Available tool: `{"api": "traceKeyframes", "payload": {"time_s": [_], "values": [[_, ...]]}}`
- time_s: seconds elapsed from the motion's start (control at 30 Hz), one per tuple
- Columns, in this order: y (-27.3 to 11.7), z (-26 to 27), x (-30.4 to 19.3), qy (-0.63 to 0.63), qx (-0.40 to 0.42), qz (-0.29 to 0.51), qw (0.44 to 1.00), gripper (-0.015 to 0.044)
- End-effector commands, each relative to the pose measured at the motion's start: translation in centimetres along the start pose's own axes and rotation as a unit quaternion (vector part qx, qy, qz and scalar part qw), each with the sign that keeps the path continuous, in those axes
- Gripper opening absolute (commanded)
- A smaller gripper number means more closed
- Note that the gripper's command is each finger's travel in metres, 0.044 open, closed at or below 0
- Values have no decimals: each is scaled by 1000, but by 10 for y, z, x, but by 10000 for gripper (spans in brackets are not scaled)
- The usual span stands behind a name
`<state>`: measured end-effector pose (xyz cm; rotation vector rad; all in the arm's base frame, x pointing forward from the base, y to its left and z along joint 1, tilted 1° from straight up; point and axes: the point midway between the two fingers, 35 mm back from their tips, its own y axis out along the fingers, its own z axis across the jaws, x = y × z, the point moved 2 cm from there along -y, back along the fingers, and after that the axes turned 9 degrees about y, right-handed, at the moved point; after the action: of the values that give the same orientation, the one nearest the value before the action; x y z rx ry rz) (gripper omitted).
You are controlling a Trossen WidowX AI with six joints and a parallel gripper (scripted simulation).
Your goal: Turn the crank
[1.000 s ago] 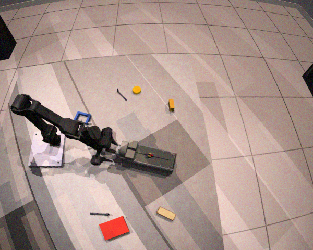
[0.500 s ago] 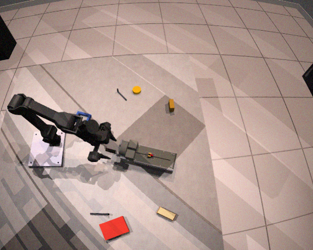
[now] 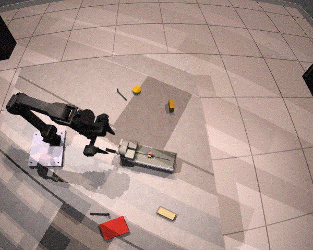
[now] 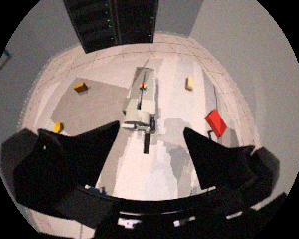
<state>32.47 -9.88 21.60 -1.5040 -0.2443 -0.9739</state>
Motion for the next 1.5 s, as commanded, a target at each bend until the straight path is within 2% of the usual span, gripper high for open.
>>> {"api": "traceKeyframes", "payload": {"time_s": [0.0,0.67,1.07,1.47], "values": [[4,3,11,5,4,0,1000,440],[81,33,89,27,31,-6,999,440],[124,27,52,28,32,-6,999,440],[127,27,49,28,32,-6,999,440]]}}
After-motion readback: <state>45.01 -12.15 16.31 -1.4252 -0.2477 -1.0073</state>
